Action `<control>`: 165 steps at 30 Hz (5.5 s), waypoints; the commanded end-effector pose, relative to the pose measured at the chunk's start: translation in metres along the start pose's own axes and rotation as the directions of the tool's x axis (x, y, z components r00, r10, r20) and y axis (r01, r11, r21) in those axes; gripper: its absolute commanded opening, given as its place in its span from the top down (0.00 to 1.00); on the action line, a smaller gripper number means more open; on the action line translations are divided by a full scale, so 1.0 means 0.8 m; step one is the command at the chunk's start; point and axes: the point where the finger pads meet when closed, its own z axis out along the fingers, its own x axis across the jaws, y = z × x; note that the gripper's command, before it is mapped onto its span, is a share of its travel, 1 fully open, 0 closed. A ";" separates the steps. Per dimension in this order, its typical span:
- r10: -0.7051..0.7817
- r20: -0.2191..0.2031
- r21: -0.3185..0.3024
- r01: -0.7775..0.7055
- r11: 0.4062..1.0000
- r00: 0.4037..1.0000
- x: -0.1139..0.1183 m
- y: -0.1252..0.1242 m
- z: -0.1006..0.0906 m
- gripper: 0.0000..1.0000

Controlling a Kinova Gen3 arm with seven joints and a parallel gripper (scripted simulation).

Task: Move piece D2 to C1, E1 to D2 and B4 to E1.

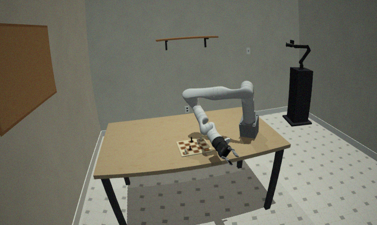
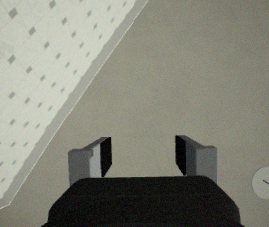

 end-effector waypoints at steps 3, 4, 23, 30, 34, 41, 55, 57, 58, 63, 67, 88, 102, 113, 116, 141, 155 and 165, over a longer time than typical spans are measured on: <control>-0.001 0.000 0.000 0.001 1.000 1.000 0.001 0.001 0.000 0.00; -0.001 0.000 0.001 0.001 1.000 1.000 0.001 0.001 0.000 0.00; -0.020 0.048 0.088 0.016 0.996 0.999 -0.006 -0.003 -0.012 0.00; -0.040 0.088 0.175 0.024 0.984 0.995 -0.013 -0.005 -0.023 0.00; -0.047 0.100 0.204 0.026 0.979 0.994 -0.015 -0.006 -0.027 0.00; -0.088 0.162 0.331 0.030 0.943 0.983 -0.024 -0.007 -0.045 0.00; -0.189 0.256 0.580 0.005 0.815 0.948 -0.048 -0.012 -0.083 0.00; -0.214 0.272 0.629 -0.006 0.777 0.938 -0.054 -0.014 -0.091 0.00; -0.227 0.280 0.653 -0.012 0.757 0.933 -0.056 -0.015 -0.095 0.00; -0.270 0.301 0.721 -0.033 0.692 0.915 -0.064 -0.017 -0.108 0.00; -0.285 0.307 0.742 -0.041 0.669 0.908 -0.066 -0.017 -0.112 0.00; -0.345 0.326 0.818 -0.079 0.570 0.880 -0.077 -0.019 -0.130 0.00; -0.362 0.330 0.834 -0.089 0.544 0.872 -0.079 -0.019 -0.134 0.00; -0.391 0.333 0.865 -0.112 0.490 0.858 -0.084 -0.021 -0.143 0.00; -0.391 0.333 0.865 -0.112 0.490 0.858 -0.084 -0.021 -0.143 0.00; -0.438 0.335 0.901 -0.148 0.408 0.834 -0.092 -0.022 -0.156 0.00; -0.452 0.334 0.911 -0.160 0.380 0.827 -0.094 -0.024 -0.160 0.00; -0.467 0.333 0.920 -0.173 0.352 0.819 -0.097 -0.024 -0.164 0.00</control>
